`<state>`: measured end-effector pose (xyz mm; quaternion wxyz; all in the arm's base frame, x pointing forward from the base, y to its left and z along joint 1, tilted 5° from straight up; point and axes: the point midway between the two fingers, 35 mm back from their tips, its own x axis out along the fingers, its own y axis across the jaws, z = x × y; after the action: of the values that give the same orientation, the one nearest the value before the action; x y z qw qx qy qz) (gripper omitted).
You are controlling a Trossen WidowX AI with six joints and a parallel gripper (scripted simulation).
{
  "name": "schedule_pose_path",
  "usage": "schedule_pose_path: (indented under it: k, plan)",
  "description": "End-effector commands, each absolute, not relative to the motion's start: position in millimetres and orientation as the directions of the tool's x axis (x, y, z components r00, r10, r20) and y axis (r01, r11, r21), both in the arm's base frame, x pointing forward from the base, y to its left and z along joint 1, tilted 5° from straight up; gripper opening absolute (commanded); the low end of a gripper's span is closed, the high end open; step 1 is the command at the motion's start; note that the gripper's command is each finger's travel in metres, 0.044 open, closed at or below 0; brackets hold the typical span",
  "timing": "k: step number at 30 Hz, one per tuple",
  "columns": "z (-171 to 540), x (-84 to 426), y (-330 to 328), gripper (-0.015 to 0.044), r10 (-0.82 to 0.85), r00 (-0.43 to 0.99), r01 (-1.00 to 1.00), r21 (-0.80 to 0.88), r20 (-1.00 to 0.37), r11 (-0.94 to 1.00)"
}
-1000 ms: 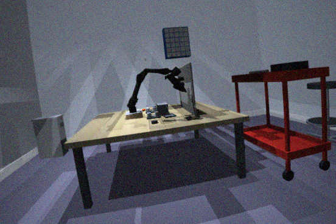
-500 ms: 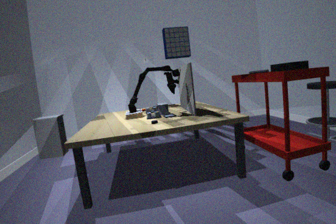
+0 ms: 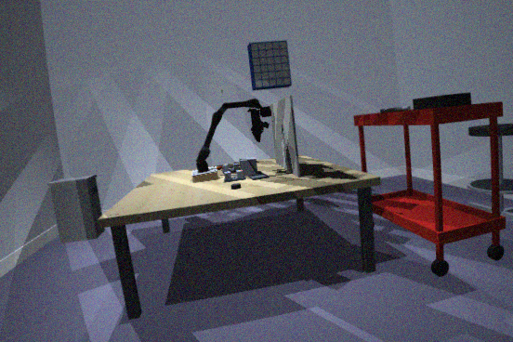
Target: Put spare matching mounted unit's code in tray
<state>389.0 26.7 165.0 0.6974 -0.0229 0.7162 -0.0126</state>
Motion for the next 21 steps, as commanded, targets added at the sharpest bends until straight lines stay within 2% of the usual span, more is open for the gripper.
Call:
schedule_pose_path:
  k: [1,8,11,14,18,21]
  plan:
    - [166,388,27,0.0440,-0.056,-0.028,-0.013,-0.056,-0.998,0.998]
    - [165,388,30,0.0440,-0.056,-0.028,-0.034,-0.055,-0.998,0.998]
    - [152,382,66,0.0440,-0.052,-0.027,-0.335,-0.040,-0.998,0.941]
    - [135,367,111,0.0440,-0.049,-0.028,-0.667,-0.018,-0.998,0.745]
    - [120,349,148,0.0440,-0.046,-0.029,-0.878,0.004,-0.999,0.479]
    - [110,334,172,0.0440,-0.045,-0.031,-0.966,0.018,-0.999,0.259]
